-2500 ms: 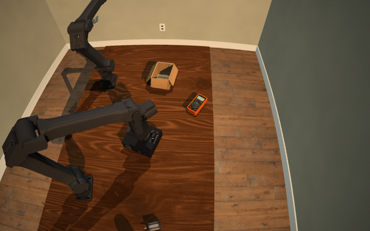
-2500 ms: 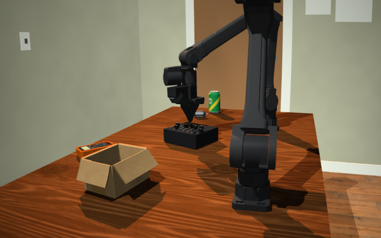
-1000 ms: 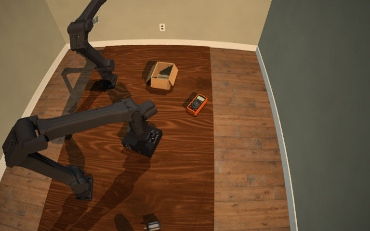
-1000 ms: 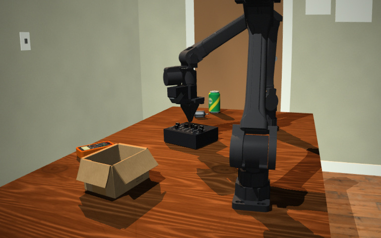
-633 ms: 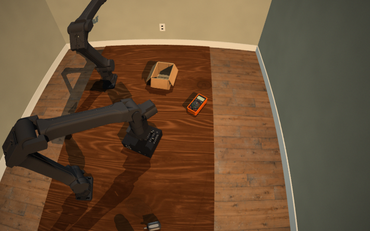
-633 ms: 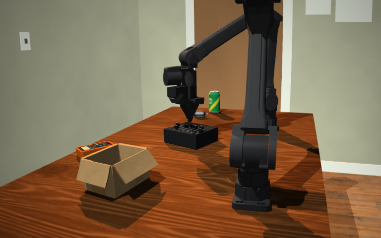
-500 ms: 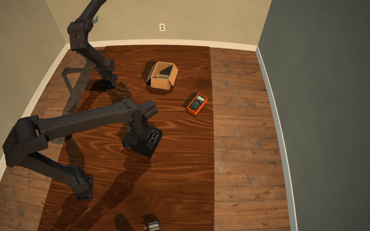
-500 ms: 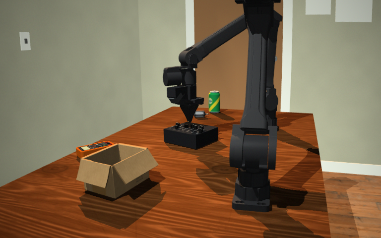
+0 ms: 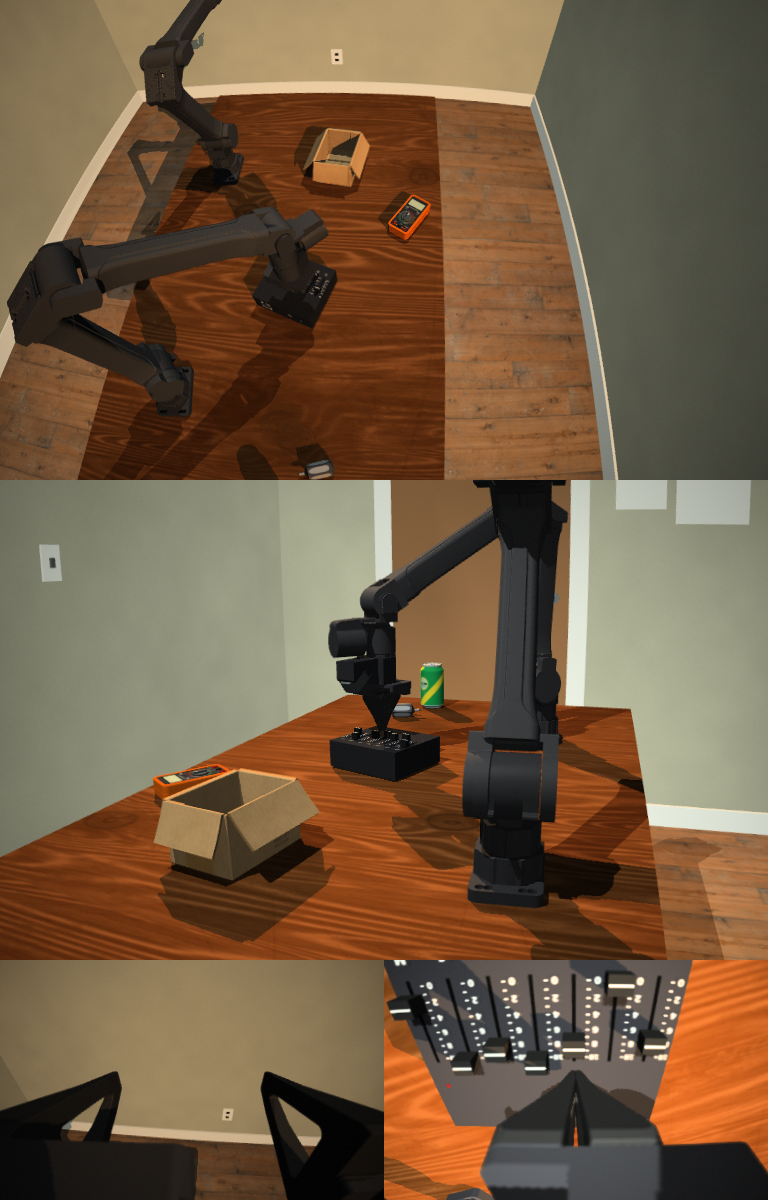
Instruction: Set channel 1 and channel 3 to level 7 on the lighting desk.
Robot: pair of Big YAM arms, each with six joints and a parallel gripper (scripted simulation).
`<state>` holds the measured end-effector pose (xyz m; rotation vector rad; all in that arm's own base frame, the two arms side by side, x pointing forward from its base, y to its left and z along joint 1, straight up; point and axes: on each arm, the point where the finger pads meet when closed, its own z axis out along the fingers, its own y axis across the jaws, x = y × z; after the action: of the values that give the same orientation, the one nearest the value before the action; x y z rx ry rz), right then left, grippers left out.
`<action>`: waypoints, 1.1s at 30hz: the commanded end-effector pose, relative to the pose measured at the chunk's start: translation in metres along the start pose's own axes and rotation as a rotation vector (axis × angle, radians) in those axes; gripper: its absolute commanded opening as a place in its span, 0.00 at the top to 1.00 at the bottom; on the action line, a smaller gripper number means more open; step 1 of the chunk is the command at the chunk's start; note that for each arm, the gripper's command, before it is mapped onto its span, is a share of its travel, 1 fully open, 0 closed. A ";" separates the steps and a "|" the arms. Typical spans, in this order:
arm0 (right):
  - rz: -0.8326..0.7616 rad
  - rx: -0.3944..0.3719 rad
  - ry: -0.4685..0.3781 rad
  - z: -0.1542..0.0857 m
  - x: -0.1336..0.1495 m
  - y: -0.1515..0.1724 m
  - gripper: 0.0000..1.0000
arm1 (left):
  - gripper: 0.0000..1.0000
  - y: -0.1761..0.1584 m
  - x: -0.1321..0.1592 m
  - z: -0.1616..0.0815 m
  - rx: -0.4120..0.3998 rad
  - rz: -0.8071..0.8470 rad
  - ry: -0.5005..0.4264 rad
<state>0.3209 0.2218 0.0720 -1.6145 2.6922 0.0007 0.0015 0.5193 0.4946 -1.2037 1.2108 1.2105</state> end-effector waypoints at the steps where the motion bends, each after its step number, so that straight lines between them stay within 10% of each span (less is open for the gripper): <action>1: 0.000 0.002 -0.003 0.003 0.000 -0.002 1.00 | 0.00 0.004 -0.004 -0.001 -0.010 -0.014 -0.017; 33: 0.000 0.002 -0.002 0.008 0.000 -0.002 1.00 | 0.00 0.004 -0.004 -0.001 -0.010 -0.014 -0.017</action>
<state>0.3208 0.2217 0.0668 -1.6146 2.6923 0.0007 0.0015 0.5193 0.4946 -1.2037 1.2108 1.2105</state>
